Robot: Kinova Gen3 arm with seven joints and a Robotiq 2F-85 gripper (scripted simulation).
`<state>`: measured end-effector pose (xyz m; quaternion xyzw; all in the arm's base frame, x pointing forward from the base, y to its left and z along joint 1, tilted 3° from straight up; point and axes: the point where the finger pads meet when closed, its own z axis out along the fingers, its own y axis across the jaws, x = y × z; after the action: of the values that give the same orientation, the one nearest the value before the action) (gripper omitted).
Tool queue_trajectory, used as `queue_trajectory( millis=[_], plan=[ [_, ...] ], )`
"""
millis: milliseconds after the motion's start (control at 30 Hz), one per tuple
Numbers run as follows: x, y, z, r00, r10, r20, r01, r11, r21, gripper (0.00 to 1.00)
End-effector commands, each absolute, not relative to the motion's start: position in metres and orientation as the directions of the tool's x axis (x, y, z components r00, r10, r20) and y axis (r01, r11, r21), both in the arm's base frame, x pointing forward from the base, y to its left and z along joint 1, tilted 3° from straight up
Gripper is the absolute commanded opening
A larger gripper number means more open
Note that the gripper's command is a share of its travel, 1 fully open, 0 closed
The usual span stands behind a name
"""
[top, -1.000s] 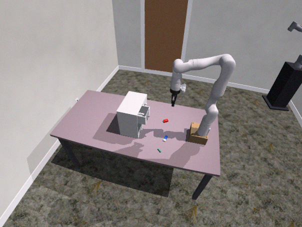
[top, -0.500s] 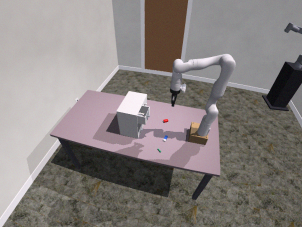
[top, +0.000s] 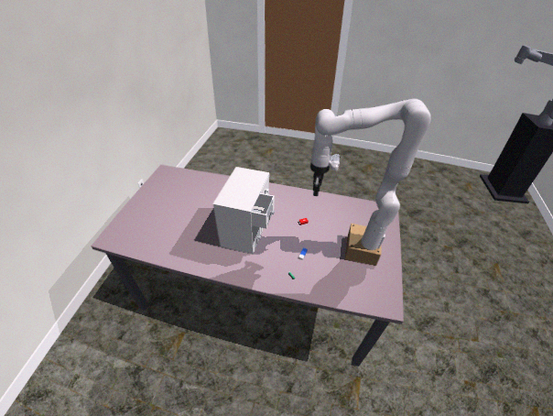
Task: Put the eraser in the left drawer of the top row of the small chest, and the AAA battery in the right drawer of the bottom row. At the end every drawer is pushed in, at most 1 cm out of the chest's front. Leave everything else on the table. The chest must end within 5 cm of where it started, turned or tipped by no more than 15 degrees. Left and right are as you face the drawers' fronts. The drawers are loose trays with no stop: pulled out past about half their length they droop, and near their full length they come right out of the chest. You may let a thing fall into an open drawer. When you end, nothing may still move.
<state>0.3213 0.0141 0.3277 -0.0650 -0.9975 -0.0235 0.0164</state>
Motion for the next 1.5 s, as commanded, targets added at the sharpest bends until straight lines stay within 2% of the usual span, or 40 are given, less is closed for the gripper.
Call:
queue_trajectory(
  millis=[0, 267, 733, 1100, 1467],
  plan=[
    [0.322, 0.015, 0.324, -0.992, 0.122, 0.039, 0.124, 0.991, 0.043, 0.33],
    [0.334, 0.018, 0.300, -0.999, 0.028, 0.033, 0.030, 0.999, 0.039, 0.33],
    [0.363, 0.025, 0.215, -0.956, -0.292, 0.021, -0.291, 0.956, 0.029, 0.33],
    [0.369, 0.030, 0.112, -0.772, -0.636, 0.011, -0.635, 0.772, 0.034, 0.33],
    [0.356, 0.032, 0.043, -0.559, -0.829, -0.007, -0.829, 0.558, 0.044, 0.33]
  ],
)
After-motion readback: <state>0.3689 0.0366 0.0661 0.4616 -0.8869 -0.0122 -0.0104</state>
